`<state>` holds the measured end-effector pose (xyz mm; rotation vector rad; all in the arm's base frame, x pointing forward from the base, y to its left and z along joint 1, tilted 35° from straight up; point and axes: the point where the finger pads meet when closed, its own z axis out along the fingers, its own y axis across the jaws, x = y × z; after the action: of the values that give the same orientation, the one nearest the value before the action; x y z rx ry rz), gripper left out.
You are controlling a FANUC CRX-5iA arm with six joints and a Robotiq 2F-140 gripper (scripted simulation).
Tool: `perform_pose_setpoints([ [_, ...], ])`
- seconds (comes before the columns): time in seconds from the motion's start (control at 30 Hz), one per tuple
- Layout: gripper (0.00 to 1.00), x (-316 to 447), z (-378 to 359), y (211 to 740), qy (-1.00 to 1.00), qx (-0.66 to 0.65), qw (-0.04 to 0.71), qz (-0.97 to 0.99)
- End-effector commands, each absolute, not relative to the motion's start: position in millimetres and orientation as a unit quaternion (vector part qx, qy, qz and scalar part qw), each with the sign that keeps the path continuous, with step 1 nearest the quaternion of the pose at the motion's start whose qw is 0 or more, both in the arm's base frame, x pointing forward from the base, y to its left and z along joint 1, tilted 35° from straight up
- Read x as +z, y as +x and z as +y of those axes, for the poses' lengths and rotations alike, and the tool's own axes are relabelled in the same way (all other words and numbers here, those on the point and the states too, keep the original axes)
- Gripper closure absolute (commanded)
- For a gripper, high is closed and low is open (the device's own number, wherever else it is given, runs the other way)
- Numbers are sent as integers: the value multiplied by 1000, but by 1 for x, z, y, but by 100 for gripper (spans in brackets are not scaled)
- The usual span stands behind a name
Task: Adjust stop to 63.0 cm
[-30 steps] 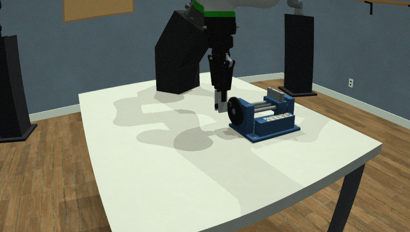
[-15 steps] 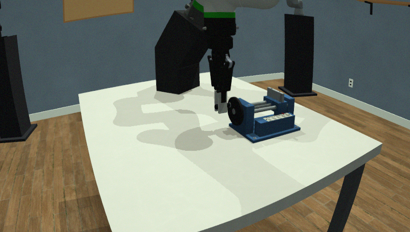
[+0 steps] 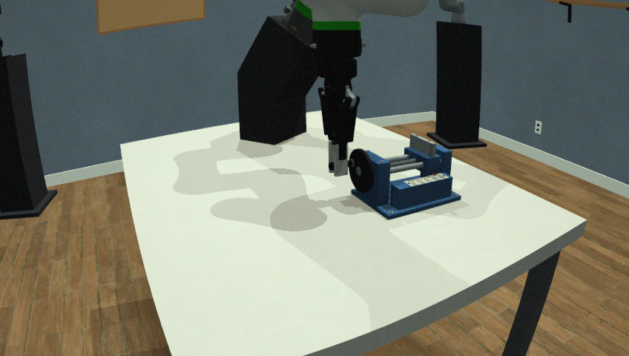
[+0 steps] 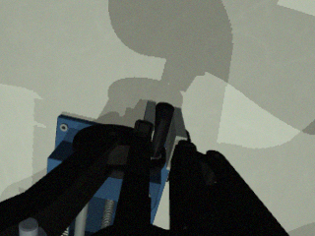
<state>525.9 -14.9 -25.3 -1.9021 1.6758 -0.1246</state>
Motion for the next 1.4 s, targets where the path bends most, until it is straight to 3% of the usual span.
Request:
perform_pose_setpoints([
  [0.0,96,-27,-14,526,-716,-47,297,630],
  [1.37,96,-46,-3,549,-716,-47,297,630],
])
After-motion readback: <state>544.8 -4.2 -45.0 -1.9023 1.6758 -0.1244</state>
